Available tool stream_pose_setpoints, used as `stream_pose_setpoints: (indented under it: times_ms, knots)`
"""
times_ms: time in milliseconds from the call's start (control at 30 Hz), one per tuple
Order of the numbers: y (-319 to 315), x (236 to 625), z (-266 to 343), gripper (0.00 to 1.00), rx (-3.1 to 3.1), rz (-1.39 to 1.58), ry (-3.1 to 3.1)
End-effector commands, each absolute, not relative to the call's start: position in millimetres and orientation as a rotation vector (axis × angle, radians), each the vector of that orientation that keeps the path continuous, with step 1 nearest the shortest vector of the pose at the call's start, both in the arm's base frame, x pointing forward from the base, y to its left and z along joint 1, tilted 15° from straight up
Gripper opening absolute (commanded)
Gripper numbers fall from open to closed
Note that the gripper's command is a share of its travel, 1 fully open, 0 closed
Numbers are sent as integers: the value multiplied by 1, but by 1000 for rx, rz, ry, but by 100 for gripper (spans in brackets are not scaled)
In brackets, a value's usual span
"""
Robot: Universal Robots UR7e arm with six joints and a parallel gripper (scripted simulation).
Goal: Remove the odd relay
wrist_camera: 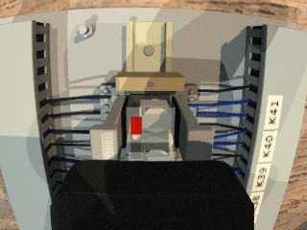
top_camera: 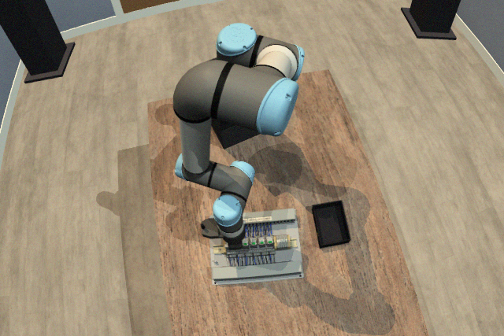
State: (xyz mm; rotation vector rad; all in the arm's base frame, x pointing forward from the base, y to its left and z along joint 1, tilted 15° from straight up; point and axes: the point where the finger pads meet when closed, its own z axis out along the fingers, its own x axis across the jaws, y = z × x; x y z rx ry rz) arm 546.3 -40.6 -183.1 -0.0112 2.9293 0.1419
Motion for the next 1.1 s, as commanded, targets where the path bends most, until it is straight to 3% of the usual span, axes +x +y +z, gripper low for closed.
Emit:
stream_pose_setpoints:
  times_ms: [0, 1067]
  knots:
    - [-41, 547, -182, 0, -12, 142, 2943]
    - [-41, 548, -182, 0, -16, 143, 2991]
